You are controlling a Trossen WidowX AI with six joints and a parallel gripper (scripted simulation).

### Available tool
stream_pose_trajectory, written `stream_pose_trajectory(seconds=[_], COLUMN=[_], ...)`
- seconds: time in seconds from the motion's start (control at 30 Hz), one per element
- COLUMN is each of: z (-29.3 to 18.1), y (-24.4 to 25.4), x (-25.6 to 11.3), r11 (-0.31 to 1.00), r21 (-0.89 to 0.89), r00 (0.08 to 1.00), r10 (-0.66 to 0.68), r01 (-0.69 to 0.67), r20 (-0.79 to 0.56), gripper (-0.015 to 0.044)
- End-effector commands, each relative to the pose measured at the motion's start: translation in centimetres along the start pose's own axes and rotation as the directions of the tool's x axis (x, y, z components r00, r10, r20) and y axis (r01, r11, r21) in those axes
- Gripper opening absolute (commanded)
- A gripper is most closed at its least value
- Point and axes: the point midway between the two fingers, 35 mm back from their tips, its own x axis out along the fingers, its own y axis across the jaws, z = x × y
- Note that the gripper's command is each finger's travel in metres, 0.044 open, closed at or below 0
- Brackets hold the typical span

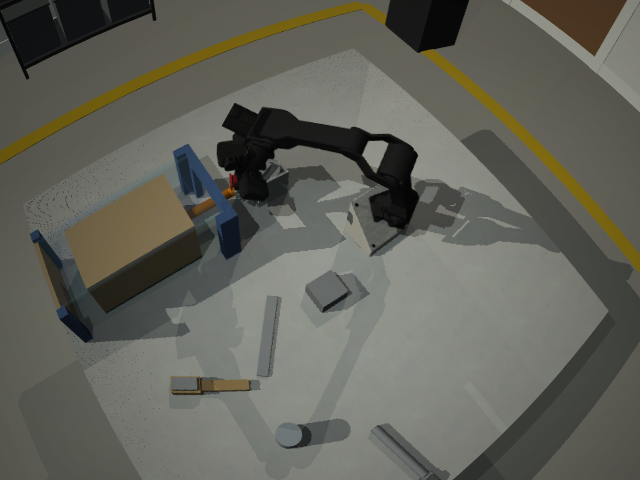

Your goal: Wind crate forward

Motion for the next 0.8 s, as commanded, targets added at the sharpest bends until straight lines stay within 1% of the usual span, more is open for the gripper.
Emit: stream_pose_trajectory(seconds=[0.0,0.77], z=[-1.0,-3.8], y=[0.6,2.0], x=[-0.1,-1.5], r11=[1.0,1.0], r21=[0.02,0.022], r00=[1.0,1.0], r10=[0.012,0.013], r01=[-0.012,-0.012], r20=[-0.014,-0.016], gripper=[0.0,0.0])
